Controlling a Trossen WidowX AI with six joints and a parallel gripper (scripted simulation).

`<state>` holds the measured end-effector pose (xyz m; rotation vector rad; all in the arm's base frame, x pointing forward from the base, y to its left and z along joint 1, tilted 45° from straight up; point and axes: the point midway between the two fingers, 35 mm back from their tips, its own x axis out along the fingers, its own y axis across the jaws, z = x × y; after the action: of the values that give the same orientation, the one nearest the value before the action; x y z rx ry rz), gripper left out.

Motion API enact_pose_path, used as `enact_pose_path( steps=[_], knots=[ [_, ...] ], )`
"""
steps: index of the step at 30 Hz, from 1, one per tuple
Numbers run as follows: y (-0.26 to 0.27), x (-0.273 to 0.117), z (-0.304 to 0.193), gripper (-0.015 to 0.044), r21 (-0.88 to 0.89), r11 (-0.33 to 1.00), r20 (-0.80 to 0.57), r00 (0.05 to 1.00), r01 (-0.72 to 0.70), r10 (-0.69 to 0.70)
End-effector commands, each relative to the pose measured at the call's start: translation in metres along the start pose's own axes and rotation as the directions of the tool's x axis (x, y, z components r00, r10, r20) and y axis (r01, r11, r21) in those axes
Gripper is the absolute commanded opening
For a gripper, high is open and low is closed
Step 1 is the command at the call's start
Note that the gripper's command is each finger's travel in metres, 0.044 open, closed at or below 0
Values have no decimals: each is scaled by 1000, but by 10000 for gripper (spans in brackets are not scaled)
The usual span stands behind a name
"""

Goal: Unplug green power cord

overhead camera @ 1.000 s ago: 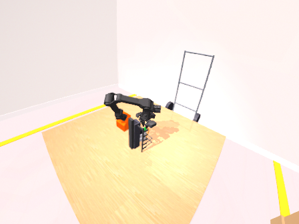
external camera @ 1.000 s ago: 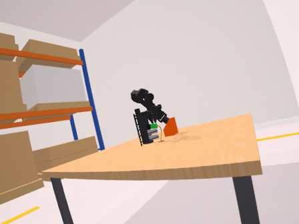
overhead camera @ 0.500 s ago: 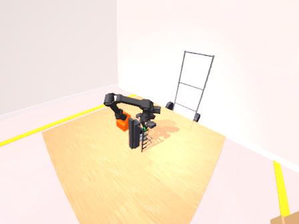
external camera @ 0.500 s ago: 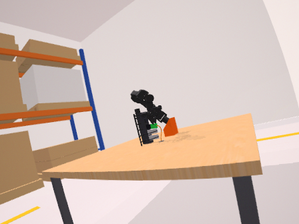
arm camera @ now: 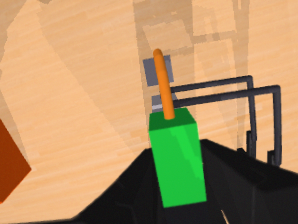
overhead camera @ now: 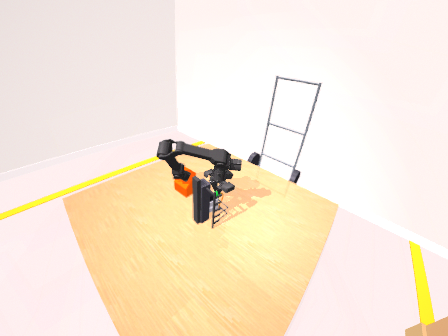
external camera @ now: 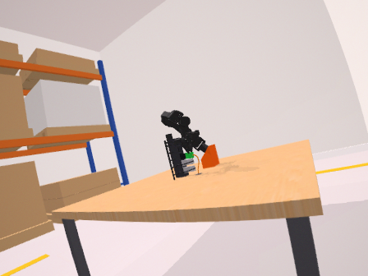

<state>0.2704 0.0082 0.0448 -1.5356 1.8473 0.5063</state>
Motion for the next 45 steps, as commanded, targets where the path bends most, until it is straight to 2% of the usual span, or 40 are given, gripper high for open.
enact_pose_path(
  steps=[1,14,27,31,35,45],
  knots=[
    [-1,-3,15,0,2,1000,22,1000,4,-4],
    [-2,-5,35,0,1,1000,24,1000,5,-5],
    [-1,-2,28,341,-1,1000,20,1000,8,-8],
    [-3,-7,47,440,-1,1000,23,1000,8,-8],
    [-1,-16,85,440,0,1000,25,1000,8,-8],
    [-1,-16,88,440,0,1000,25,1000,8,-8]
  ],
)
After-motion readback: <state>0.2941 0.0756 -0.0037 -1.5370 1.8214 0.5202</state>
